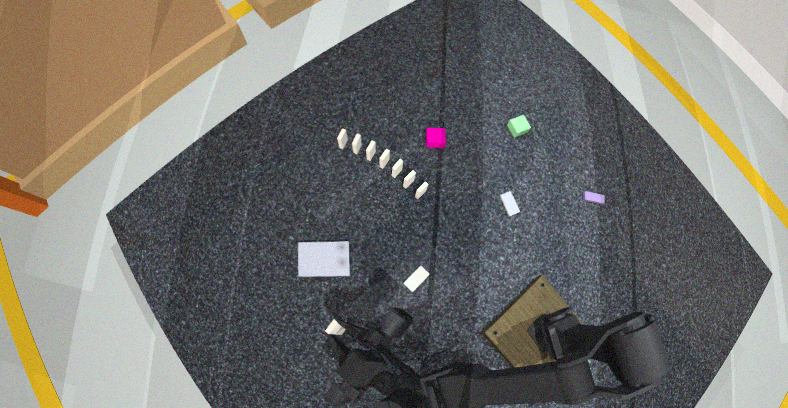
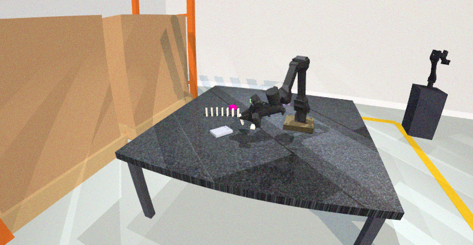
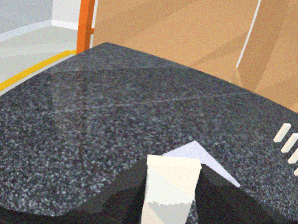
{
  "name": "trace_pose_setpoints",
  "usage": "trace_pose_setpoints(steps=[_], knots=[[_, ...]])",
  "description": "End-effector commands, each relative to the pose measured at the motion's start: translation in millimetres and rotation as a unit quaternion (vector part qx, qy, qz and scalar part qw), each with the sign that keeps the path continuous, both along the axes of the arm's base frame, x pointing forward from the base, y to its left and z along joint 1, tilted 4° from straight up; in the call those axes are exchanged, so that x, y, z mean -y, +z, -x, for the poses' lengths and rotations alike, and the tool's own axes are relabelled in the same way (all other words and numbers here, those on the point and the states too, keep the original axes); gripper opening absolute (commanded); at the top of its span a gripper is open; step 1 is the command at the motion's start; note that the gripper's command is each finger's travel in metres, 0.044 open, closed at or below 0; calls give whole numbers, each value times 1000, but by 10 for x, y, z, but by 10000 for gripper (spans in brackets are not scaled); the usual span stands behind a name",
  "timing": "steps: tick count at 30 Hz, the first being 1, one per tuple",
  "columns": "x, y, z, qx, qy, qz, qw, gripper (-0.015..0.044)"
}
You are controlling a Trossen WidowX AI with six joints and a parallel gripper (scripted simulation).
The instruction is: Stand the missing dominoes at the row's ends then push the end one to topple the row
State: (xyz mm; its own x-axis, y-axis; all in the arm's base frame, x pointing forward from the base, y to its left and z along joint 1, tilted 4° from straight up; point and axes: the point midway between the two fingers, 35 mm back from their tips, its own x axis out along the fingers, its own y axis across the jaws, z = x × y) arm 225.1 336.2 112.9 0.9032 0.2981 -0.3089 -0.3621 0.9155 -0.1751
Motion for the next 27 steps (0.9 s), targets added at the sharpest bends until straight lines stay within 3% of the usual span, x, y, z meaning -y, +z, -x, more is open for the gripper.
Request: trace_pose_setpoints(steps=[1, 16, 27], knots=[[92, 42, 63, 25, -11, -17, 999, 107], [526, 136, 304, 87, -58, -94, 990, 107], [549, 140, 315, 89, -60, -98, 989, 107]])
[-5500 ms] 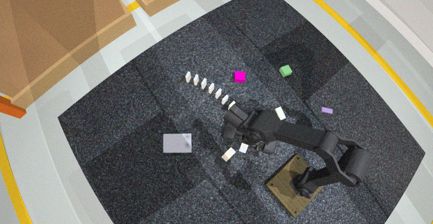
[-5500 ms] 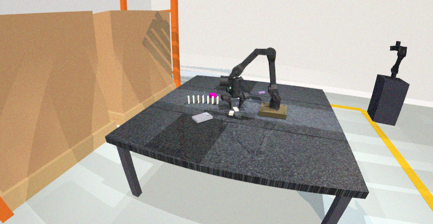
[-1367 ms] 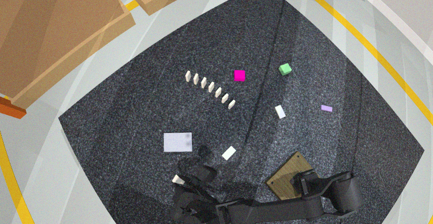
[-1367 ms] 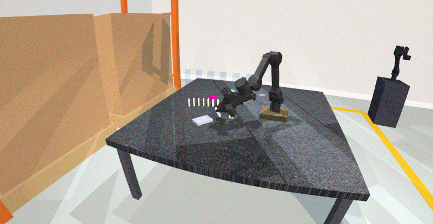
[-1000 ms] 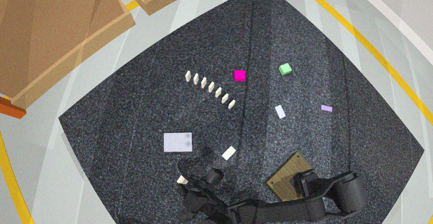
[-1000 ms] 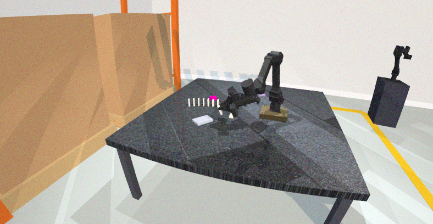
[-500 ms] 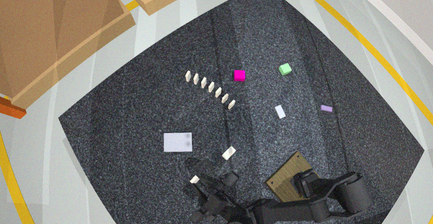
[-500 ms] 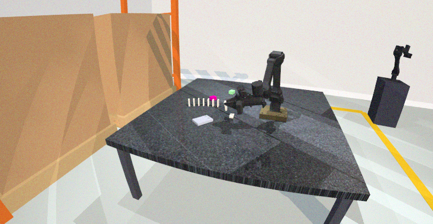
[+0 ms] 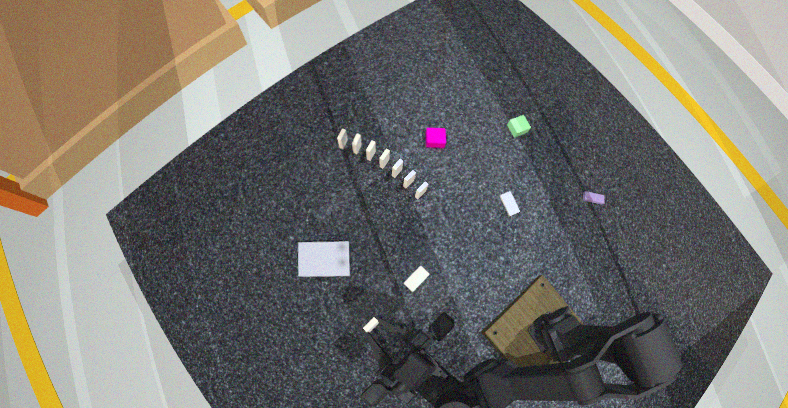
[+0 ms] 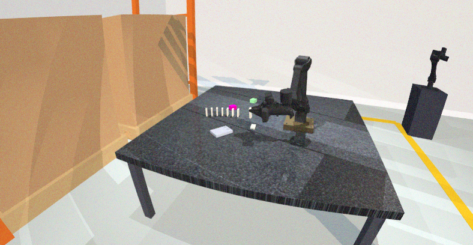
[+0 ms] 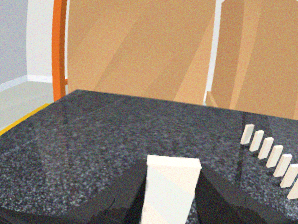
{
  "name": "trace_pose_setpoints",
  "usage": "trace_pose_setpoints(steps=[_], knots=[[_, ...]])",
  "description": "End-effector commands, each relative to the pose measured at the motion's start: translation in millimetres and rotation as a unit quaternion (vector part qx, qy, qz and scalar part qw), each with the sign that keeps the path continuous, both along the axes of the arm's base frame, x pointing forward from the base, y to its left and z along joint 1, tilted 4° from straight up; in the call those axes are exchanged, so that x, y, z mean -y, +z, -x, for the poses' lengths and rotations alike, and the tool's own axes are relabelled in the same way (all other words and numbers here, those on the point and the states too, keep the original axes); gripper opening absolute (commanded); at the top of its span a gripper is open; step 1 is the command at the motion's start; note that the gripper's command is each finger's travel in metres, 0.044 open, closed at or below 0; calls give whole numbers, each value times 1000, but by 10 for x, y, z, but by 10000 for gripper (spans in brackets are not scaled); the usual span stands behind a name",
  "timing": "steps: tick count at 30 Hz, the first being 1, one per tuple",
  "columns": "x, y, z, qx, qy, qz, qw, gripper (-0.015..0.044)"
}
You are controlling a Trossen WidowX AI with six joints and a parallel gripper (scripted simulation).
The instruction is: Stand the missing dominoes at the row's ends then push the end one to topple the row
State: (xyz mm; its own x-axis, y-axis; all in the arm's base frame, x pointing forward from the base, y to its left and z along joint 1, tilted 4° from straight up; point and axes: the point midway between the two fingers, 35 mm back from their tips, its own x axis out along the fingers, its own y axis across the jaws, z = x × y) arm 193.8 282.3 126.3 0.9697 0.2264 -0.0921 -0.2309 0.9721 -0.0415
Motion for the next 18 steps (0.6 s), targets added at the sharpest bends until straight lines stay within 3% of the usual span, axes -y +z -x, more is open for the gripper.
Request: trace_pose_setpoints(steps=[1, 18], knots=[[11, 6, 2, 2, -2, 0, 1000, 107], [-35, -241, -26, -2, -5, -3, 1000, 107]])
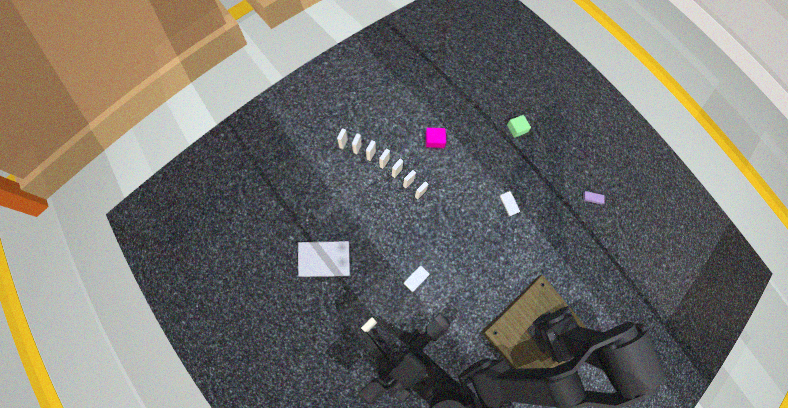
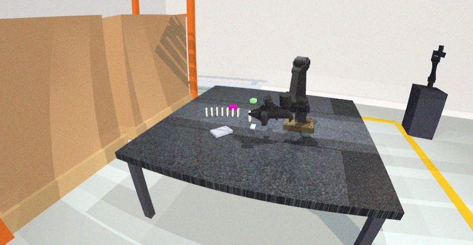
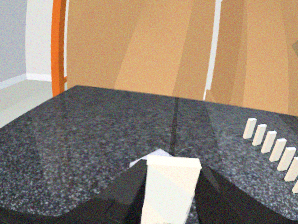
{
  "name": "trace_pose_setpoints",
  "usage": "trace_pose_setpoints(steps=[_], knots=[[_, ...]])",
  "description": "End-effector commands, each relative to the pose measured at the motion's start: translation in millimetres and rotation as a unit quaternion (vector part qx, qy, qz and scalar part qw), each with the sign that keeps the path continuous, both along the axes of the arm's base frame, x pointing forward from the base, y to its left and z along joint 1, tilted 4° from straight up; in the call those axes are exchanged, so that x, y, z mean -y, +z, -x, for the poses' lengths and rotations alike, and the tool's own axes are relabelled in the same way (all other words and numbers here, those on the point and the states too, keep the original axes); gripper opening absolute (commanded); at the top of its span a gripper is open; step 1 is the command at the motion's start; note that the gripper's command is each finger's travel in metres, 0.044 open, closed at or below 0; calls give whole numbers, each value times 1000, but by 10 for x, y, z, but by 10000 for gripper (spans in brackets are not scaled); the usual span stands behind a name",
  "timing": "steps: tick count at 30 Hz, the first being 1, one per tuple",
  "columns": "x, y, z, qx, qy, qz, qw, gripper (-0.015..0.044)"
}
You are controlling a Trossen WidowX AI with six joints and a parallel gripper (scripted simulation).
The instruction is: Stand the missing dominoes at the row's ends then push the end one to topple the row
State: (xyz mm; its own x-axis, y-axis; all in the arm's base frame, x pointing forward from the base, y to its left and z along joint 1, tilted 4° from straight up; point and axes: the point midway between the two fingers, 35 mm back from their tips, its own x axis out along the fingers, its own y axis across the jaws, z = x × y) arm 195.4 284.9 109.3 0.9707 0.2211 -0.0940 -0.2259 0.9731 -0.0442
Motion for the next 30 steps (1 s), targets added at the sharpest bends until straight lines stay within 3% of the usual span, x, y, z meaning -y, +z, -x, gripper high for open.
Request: trace_pose_setpoints(steps=[1, 30], knots=[[-11, -99, -14, -1, -3, -5, 1000, 107], [58, -880, -59, -10, -13, -13, 1000, 107]])
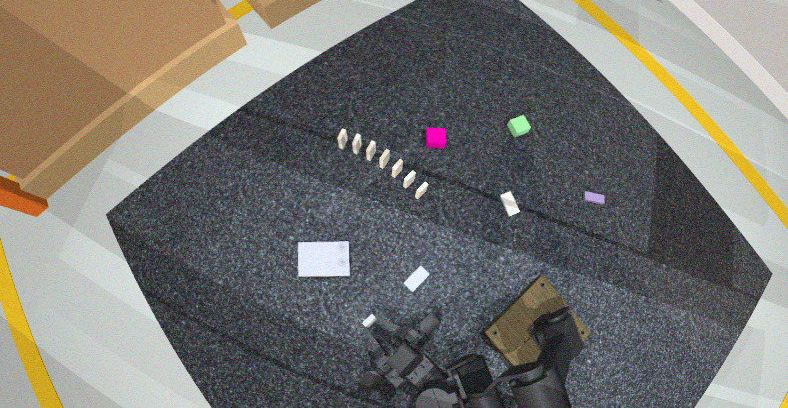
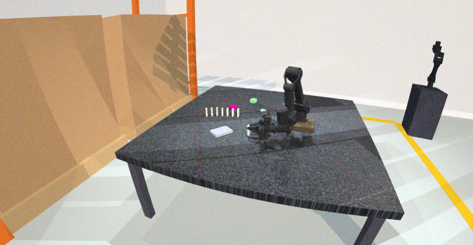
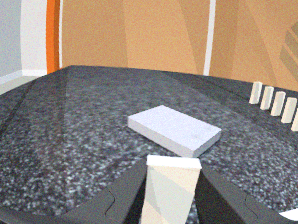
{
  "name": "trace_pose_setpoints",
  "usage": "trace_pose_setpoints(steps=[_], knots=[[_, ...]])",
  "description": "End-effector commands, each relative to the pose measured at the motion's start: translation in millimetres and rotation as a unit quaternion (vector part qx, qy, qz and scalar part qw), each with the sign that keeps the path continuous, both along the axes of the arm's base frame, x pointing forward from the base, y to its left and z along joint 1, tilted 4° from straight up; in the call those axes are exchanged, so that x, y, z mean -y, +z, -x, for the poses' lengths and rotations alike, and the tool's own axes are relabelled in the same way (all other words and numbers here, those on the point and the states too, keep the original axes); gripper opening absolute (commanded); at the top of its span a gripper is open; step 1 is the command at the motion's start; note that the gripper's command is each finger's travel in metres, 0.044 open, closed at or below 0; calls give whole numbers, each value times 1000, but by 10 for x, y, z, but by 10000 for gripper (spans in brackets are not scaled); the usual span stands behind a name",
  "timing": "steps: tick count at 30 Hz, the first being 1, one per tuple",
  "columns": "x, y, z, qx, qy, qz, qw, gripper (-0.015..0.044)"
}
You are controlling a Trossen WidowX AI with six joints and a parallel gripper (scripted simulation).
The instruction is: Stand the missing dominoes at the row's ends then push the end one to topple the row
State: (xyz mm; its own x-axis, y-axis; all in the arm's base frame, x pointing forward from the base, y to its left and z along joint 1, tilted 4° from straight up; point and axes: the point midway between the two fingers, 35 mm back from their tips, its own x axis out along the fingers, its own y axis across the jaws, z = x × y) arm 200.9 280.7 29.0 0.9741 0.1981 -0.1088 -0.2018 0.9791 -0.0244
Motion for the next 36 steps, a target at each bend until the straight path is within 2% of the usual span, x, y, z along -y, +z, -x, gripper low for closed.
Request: trace_pose_setpoints(steps=[1, 14, 27, 31, 36], knots=[[23, -103, -3, -1, -1, -5, 1000, 107], [35, -142, -4, -1, -1, -5, 1000, 107], [35, -142, -4, -1, -1, -5, 1000, 440], [25, -87, -5, -1, -1, -5, 1000, 440], [5, 302, -2, -1, -2, -2, 1000, 440]])
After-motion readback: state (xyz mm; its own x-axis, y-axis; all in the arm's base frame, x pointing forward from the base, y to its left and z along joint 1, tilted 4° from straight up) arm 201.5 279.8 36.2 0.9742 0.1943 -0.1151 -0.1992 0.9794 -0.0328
